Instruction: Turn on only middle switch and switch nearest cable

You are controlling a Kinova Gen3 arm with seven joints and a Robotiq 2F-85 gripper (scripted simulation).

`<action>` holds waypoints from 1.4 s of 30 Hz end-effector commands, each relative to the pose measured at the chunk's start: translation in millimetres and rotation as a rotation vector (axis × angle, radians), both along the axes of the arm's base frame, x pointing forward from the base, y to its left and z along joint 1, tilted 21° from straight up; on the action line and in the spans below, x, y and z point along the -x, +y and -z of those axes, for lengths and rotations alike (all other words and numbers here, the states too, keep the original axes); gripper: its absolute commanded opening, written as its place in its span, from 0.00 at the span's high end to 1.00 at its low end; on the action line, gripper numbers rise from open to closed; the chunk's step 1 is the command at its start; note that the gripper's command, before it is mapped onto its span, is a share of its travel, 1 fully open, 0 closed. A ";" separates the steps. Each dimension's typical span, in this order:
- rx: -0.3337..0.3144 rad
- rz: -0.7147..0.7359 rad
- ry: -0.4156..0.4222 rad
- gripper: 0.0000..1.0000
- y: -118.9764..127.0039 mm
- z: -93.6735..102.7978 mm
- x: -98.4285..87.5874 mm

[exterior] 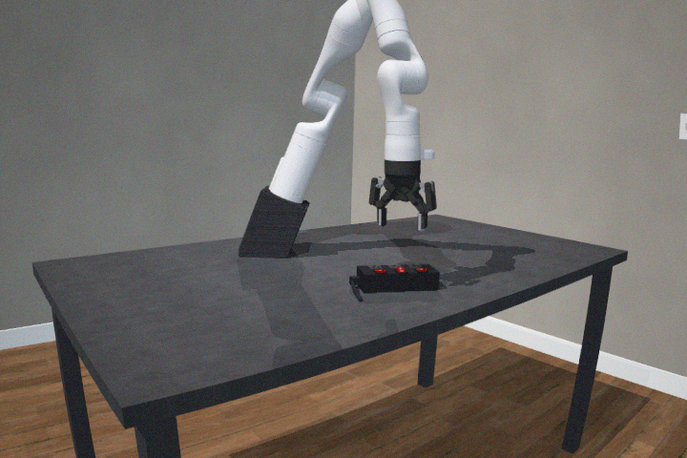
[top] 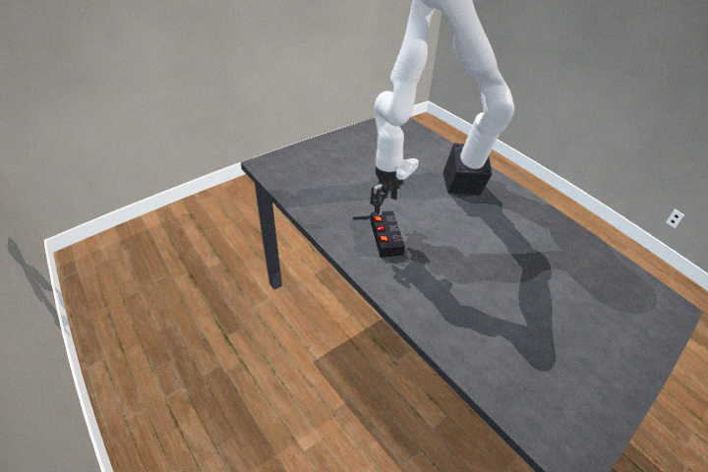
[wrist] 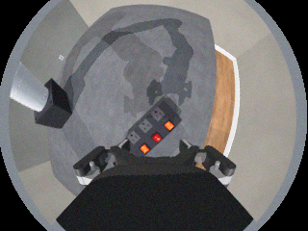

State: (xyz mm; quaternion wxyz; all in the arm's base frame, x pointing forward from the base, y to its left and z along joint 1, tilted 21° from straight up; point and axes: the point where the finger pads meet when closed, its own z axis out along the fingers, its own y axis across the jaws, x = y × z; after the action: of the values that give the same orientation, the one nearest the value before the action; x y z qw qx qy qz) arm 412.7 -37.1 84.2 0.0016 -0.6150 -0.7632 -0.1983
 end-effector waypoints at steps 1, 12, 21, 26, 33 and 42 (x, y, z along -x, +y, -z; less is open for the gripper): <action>-0.026 0.138 0.052 0.00 9.6 5.4 -0.6; -0.101 0.508 0.154 0.00 8.0 14.7 -5.0; -0.138 0.705 0.203 0.00 5.7 19.6 -7.1; -0.144 0.737 0.212 0.00 5.3 20.3 -7.2; -0.149 0.760 0.218 0.00 5.1 20.8 -7.2; -0.149 0.760 0.218 1.00 5.1 20.8 -7.2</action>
State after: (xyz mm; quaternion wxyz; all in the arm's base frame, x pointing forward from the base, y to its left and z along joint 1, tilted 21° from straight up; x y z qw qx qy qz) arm 419.8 -31.5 62.1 0.0556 -0.8670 -0.4644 -0.1722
